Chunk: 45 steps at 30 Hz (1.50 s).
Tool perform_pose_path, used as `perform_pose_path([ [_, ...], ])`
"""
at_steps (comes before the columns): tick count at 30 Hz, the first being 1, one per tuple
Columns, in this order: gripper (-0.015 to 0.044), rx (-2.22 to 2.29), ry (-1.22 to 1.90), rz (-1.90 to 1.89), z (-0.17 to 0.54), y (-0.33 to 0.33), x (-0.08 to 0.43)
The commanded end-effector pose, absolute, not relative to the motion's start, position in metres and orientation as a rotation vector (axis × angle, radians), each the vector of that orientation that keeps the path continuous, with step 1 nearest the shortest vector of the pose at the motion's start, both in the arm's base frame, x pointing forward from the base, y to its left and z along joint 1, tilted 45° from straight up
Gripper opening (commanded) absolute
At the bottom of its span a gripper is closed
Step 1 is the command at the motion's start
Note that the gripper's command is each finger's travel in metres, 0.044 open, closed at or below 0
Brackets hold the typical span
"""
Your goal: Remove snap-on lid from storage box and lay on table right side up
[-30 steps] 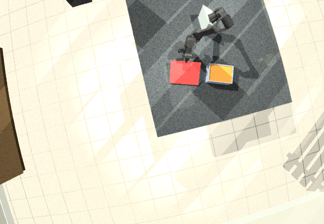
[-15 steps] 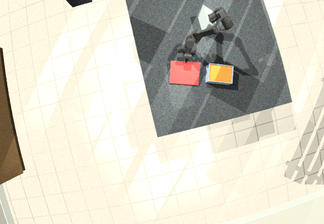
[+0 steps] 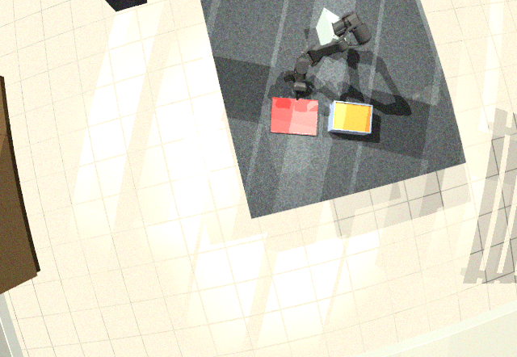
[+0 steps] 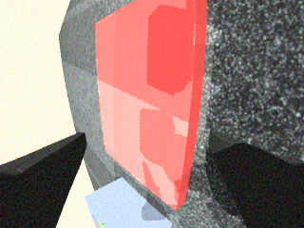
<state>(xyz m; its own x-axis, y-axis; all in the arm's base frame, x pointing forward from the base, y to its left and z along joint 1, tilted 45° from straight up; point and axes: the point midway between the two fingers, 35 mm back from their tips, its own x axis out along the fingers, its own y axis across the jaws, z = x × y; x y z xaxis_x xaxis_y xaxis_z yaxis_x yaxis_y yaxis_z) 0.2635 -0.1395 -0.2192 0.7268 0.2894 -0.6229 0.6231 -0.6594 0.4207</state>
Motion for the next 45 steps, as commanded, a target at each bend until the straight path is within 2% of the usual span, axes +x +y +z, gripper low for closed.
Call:
perform_pose_path([
  [1,0.0440,2.295,0.694,-0.682,-0.217,-0.136,0.255],
  [24,0.0440,2.294,0.695,-0.687,-0.208,-0.127,0.210],
  [45,0.0440,2.292,0.695,-0.689,-0.182,-0.153,0.201],
])
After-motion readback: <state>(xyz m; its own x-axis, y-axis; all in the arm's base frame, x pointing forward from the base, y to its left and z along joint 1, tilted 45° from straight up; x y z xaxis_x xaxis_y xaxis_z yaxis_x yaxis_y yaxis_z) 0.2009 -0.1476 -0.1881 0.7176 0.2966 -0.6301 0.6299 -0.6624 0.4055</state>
